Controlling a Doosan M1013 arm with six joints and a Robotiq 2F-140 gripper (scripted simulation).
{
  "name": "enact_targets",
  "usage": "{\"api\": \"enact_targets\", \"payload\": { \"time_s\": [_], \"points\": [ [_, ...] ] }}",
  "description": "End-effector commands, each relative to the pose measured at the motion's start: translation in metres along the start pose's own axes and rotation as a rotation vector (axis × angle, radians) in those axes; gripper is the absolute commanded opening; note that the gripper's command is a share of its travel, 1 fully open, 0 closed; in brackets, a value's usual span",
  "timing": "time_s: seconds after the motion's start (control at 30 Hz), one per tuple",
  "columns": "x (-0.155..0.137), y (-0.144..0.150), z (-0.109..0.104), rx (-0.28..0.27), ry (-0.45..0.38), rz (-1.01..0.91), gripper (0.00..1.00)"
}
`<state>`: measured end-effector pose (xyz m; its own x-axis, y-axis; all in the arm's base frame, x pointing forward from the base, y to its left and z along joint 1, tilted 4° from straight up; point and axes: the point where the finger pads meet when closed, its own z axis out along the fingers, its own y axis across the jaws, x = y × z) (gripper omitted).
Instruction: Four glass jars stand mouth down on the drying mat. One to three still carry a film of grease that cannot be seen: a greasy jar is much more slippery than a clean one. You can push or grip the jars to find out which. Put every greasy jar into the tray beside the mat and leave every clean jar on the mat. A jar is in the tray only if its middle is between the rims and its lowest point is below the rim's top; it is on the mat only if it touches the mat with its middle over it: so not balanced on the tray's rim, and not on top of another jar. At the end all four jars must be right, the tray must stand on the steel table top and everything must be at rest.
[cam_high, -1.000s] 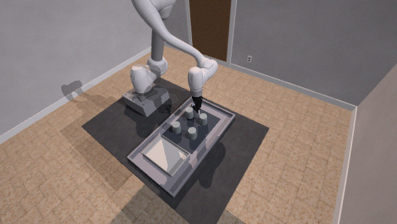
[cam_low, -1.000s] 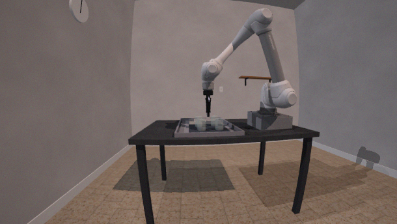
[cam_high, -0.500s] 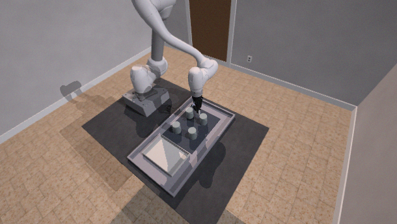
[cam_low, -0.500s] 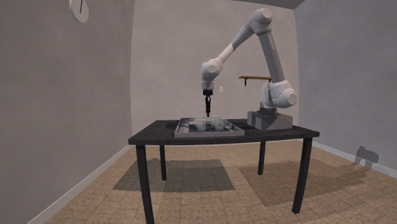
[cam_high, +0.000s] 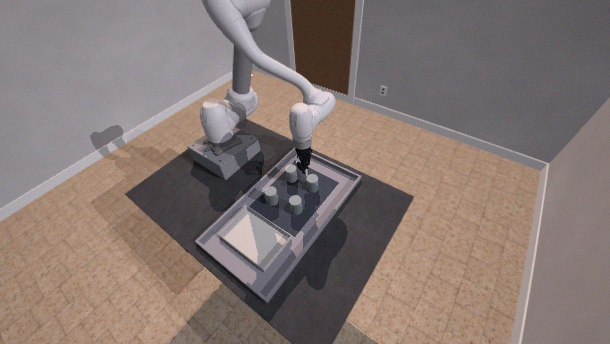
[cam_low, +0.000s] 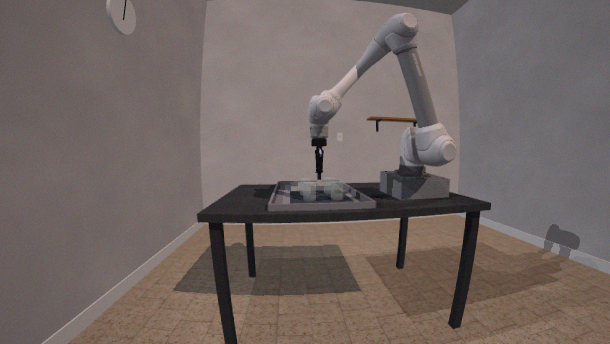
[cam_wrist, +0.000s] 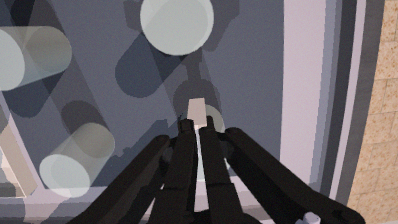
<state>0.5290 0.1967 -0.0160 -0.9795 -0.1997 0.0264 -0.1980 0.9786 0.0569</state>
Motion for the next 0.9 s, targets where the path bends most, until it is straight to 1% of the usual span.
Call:
{"api": "enact_targets", "payload": {
  "time_s": [0.0, 0.87],
  "points": [
    [-0.0003, 0.0000, -0.0001, 0.000, 0.000, 0.000, 0.00],
    [-0.0033, 0.0000, -0.0001, 0.000, 0.000, 0.000, 0.00]
  ]
}}
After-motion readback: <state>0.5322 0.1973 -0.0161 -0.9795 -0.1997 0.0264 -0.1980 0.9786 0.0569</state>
